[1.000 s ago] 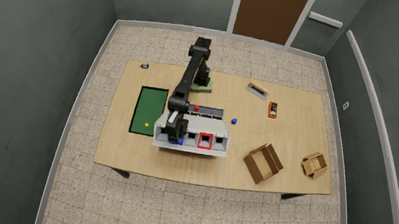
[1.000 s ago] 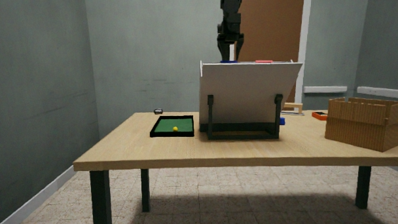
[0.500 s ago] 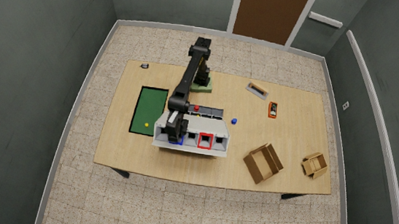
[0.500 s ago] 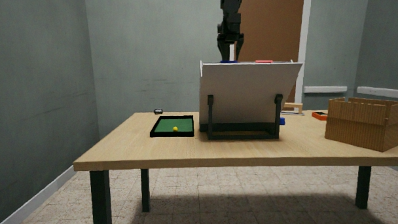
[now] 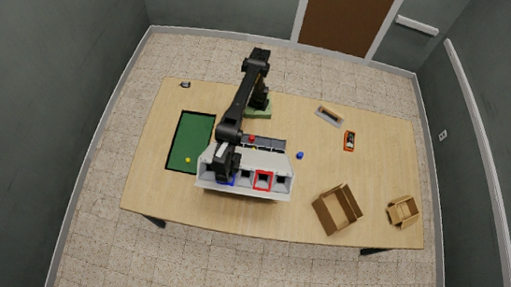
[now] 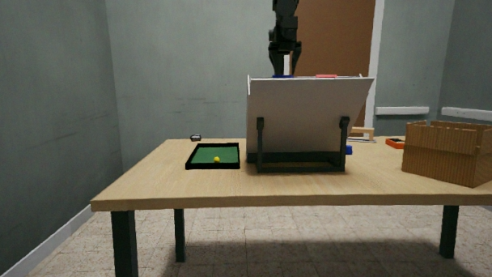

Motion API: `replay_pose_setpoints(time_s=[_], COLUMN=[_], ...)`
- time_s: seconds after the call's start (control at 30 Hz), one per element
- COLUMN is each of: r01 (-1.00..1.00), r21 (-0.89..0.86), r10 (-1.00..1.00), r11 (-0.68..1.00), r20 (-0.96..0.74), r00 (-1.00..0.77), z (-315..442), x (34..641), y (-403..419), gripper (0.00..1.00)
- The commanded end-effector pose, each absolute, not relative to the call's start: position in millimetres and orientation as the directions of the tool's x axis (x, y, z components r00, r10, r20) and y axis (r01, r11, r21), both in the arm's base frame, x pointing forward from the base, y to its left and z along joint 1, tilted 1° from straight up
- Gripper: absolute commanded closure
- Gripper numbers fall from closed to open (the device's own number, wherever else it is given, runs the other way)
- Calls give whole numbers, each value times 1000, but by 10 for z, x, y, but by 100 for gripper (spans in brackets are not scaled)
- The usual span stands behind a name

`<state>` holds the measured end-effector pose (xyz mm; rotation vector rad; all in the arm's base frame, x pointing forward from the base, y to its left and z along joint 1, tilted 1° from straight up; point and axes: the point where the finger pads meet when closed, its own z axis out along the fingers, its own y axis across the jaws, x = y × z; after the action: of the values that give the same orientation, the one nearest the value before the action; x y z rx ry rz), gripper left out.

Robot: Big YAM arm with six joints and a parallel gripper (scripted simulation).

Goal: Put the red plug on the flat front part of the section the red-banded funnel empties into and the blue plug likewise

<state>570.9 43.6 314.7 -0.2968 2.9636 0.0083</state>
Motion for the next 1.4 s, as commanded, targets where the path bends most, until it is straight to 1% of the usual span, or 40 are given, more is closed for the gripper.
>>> replay_pose_setpoints(time_s=[0.0, 0.2, 0.27, 0.63, 0.93, 1.03, 1.07, 1.1, 1.23, 1.37], r01=[-201, -202, -201, -201, -201, -202, -202, -202, -201, -197], r21=[-16, -15, -18, -17, -17, -14, -12, -15, -19, -20], r10=[-201, -201, -201, -200, -201, -201, -201, -201, -200, -197], r11=[979, 979, 979, 979, 979, 979, 979, 979, 979, 980], r20=[-185, -182, -204, -198, -198, -174, -161, -181, -206, -205], r00=[-962, -963, -958, -960, -959, -964, -966, -963, -958, -959], z=[3167, 3160, 3367, 3558, 3591, 3491, 3468, 3577, 3585, 3579], x=[5738, 5747, 5804, 5804, 5793, 5754, 5643, 5585, 5555, 5392], y=[502, 503, 510, 522, 521, 513, 497, 483, 420, 327], gripper=[44, 44, 44, 44, 44, 44, 44, 44, 44, 44])
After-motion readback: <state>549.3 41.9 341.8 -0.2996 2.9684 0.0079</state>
